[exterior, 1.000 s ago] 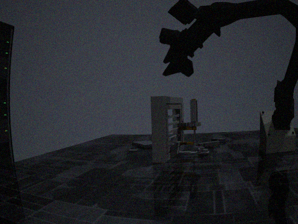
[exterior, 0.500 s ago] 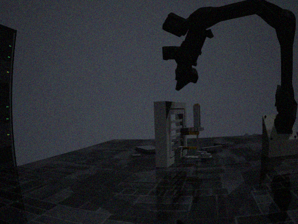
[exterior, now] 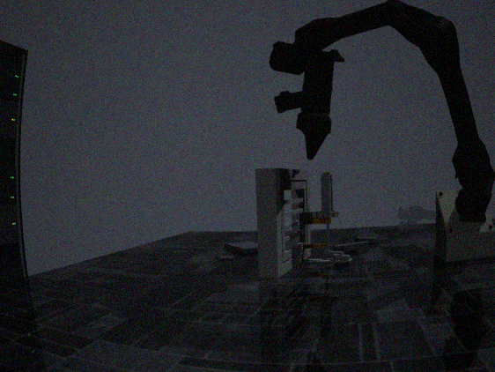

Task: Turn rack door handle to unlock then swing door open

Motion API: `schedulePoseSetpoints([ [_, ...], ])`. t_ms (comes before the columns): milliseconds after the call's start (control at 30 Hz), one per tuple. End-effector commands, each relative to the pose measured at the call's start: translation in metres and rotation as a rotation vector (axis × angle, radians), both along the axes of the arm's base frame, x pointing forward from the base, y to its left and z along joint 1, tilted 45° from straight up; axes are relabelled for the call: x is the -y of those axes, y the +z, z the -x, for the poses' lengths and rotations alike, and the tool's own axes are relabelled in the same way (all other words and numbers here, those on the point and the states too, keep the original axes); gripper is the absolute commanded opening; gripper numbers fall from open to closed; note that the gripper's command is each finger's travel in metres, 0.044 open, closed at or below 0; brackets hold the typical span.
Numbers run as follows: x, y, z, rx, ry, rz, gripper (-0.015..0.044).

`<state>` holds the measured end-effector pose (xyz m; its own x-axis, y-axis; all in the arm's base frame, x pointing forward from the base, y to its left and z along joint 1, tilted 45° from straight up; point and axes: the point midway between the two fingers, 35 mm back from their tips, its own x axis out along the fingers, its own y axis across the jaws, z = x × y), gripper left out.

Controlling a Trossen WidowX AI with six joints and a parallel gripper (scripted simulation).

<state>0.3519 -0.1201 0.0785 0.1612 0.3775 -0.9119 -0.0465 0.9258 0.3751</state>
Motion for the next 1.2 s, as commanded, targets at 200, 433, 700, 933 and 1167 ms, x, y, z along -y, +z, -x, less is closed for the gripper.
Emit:
schedulePoseSetpoints([
  [200,0.007,-0.018,0.012,-0.152,-0.019,-0.187,0.0299],
  [433,0.012,-0.027,0.021,-0.251,-0.046,-0.326,0.0299],
  [700,0.013,-0.030,0.024,-0.284,-0.058,-0.377,0.0299],
  [933,0.006,-0.038,0.024,-0.283,-0.058,-0.377,0.0299],
  [1167,-0.002,-0.047,0.023,-0.283,-0.059,-0.377,0.0299],
])
